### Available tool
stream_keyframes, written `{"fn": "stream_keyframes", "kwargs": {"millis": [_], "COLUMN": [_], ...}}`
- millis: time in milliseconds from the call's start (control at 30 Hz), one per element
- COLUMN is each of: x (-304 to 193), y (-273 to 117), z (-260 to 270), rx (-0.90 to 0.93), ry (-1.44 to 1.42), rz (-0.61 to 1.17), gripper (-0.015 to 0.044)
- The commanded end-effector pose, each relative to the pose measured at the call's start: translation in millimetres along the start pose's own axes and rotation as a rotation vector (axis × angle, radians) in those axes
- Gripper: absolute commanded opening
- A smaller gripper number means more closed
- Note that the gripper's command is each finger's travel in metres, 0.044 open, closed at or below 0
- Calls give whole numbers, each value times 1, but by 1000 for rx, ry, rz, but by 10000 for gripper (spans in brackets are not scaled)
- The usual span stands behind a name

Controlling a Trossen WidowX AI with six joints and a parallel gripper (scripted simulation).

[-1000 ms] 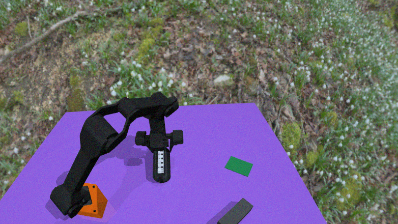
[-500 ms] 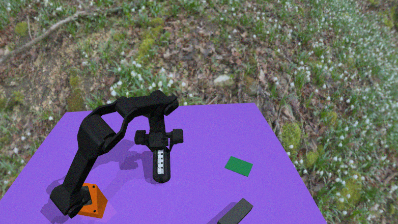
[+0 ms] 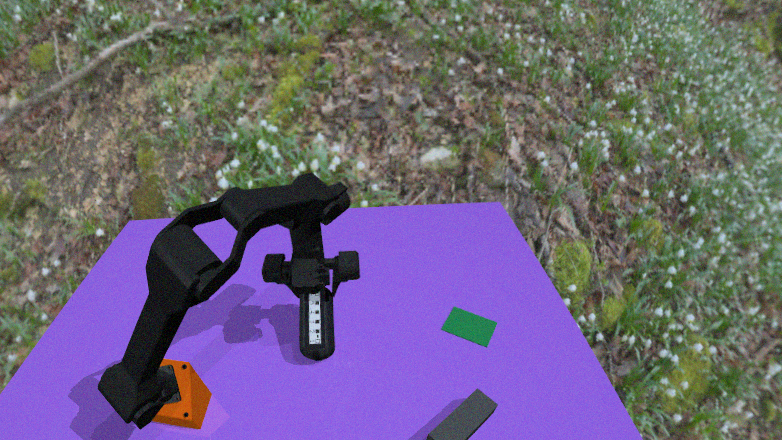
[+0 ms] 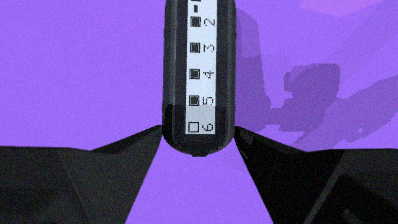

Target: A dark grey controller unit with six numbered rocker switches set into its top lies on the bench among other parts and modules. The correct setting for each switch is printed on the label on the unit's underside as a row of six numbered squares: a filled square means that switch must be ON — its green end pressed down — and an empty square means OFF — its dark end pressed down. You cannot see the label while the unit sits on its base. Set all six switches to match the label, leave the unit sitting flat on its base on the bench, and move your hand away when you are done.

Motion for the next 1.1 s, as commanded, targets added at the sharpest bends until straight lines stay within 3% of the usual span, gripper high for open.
{"fn": "stream_keyframes", "kwargs": {"millis": [0,1067], "x": [4,20], "y": [-7,-27], "z": [0,-1], "rx": [1,1], "ry": [5,5], "rz": [4,4], "gripper": [336,336]}}
Point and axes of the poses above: the point midway between the two fingers, 35 mm back from their tips, its own y axis out along the fingers, its own z axis across the jaws, x = y × z, the point moved 4 cm from there along -y, back along the fingers, and after that the axes turned 2 degrees about -y, right-handed, at the moved point
